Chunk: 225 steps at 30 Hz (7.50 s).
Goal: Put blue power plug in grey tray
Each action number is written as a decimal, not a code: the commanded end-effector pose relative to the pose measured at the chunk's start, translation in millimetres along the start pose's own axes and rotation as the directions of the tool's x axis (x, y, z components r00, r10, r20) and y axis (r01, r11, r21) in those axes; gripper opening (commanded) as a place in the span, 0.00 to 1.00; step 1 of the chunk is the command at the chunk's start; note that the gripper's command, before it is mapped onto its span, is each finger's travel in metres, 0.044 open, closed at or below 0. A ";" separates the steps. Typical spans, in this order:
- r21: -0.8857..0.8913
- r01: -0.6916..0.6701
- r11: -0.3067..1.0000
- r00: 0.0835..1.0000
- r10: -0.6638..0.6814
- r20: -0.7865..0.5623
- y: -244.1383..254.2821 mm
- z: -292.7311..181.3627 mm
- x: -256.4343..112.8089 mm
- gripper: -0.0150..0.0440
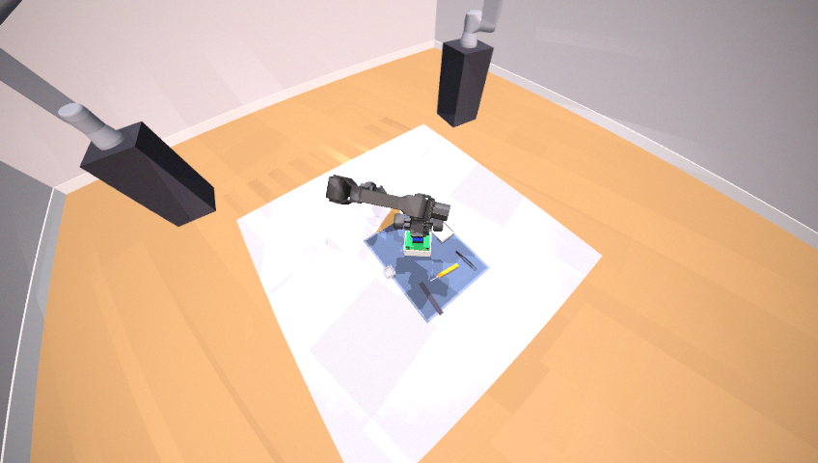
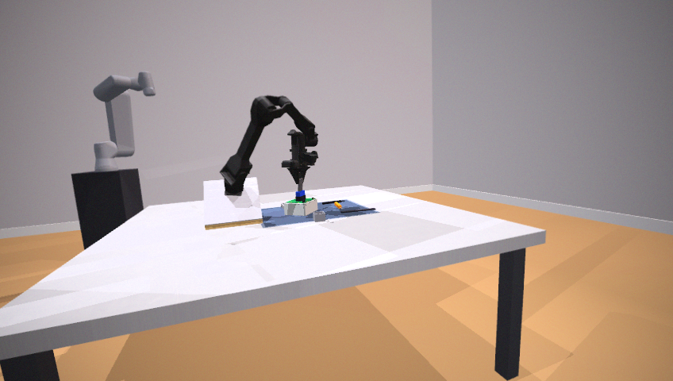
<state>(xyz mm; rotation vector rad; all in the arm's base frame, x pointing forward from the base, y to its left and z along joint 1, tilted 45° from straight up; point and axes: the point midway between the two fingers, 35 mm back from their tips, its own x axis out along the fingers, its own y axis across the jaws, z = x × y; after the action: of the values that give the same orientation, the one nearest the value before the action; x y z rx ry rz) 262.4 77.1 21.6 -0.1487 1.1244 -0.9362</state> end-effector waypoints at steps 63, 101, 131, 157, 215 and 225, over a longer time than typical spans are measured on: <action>-0.004 0.057 0.998 0.998 -0.057 0.014 9.0 0.8 0.7 0.25; -0.008 -0.146 0.989 0.989 0.146 0.012 -8.3 0.8 -6.7 0.25; -0.008 -0.154 0.988 0.988 0.154 0.012 -9.1 0.7 -12.3 0.25; -0.006 -0.027 1.000 1.000 0.027 0.012 1.5 0.5 -19.6 0.25; -0.005 -0.026 1.000 1.000 0.026 0.014 2.3 1.3 21.5 0.25; -0.005 -0.026 1.000 1.000 0.026 0.014 2.3 1.3 21.5 0.25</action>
<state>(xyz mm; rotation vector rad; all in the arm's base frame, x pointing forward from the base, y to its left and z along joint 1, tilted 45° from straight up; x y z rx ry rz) 266.2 63.5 6.0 -0.1385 1.1169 -0.9103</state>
